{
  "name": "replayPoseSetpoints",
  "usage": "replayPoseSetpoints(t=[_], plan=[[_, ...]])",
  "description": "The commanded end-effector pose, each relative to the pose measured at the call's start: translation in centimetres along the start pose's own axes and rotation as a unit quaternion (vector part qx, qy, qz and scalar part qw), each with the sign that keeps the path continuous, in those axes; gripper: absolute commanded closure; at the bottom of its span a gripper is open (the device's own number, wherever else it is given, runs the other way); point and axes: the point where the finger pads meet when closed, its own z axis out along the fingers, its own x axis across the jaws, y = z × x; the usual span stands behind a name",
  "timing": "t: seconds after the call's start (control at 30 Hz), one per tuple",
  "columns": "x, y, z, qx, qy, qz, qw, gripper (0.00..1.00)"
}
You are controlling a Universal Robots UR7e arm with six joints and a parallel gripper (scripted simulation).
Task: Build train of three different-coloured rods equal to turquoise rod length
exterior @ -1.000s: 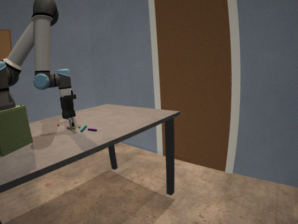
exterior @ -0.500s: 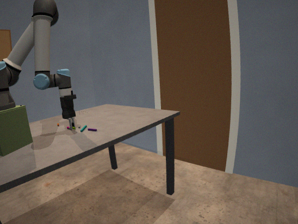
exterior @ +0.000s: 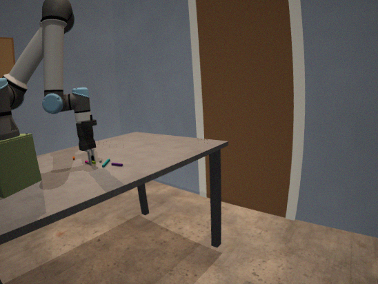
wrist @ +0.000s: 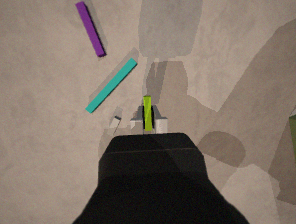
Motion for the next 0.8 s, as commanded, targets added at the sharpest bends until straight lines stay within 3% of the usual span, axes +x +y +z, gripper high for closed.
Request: replayPoseSetpoints(t=[0.0,0.77], plan=[[0.0,0.0,0.0,0.000,-0.001,0.000,1.000,0.76],[0.0,0.0,1.1,0.000,-0.001,0.000,1.000,0.76]])
